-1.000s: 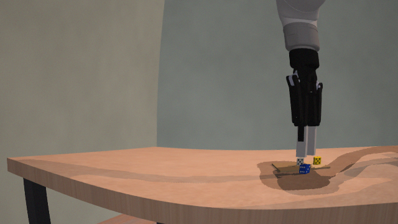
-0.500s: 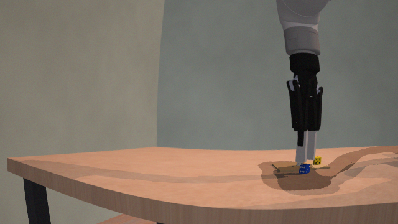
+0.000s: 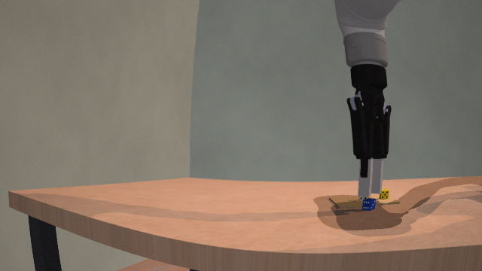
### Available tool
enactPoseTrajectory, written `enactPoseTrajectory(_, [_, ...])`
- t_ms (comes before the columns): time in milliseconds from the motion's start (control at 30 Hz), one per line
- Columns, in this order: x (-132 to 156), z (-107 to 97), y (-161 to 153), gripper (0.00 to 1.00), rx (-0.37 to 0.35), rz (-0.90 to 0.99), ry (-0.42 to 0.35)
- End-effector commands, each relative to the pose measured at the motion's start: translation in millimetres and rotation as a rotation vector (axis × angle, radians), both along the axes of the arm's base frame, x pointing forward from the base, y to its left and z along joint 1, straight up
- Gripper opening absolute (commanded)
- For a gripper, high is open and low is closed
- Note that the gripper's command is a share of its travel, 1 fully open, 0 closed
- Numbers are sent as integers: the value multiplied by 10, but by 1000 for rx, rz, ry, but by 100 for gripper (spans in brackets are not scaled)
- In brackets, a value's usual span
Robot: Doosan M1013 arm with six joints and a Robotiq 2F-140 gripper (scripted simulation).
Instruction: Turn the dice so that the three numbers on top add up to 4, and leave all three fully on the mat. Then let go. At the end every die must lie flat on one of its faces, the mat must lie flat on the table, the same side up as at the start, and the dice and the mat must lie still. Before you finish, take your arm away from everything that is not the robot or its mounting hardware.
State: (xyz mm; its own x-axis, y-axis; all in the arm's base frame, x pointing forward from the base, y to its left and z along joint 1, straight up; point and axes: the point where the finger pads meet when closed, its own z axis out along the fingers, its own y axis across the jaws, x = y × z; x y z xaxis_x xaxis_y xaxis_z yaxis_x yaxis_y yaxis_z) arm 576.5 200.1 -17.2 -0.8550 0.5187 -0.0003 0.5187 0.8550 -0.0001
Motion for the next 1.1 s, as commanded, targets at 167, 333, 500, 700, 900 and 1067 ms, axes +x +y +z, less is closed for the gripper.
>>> enactPoseTrajectory(167, [0,1,1,21,0,0,0])
enactPoseTrajectory(333, [0,1,1,21,0,0,0])
enactPoseTrajectory(500, [0,1,1,21,0,0,0])
enactPoseTrajectory(700, [0,1,1,21,0,0,0])
enactPoseTrajectory(900, [0,-1,1,21,0,0,0])
enactPoseTrajectory(1067, [0,-31,0,21,0,0,0])
